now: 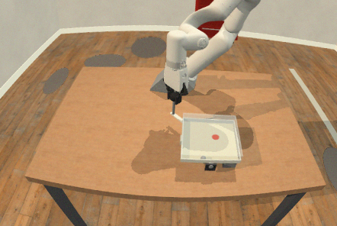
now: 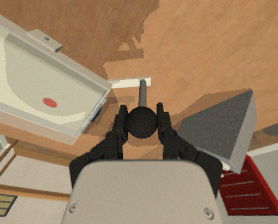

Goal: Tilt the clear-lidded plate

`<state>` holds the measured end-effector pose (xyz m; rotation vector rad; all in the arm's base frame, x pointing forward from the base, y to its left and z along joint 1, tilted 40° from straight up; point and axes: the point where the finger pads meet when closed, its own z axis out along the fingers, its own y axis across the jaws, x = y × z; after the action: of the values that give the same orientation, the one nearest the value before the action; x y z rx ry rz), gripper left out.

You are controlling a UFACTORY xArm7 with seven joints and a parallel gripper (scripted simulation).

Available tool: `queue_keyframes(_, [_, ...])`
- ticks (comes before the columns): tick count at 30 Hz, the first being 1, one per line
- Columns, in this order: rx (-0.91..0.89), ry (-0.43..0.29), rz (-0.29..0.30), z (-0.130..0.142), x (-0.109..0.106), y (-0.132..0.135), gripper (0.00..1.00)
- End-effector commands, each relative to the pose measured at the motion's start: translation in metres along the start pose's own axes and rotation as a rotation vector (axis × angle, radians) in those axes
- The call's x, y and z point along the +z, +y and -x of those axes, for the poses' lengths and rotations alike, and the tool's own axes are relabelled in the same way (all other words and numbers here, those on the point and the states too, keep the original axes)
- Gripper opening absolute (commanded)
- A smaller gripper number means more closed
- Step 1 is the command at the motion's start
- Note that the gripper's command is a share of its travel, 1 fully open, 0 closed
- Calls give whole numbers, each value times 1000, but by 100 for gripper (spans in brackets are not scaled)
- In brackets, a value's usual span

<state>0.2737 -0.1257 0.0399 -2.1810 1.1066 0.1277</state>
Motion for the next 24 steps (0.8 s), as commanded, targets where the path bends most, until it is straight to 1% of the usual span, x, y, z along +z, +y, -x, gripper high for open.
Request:
queue_keyframes(1, [0,-2,-1,-1,0,0,0])
queue_keyframes(24, [0,-2,-1,1,0,0,0])
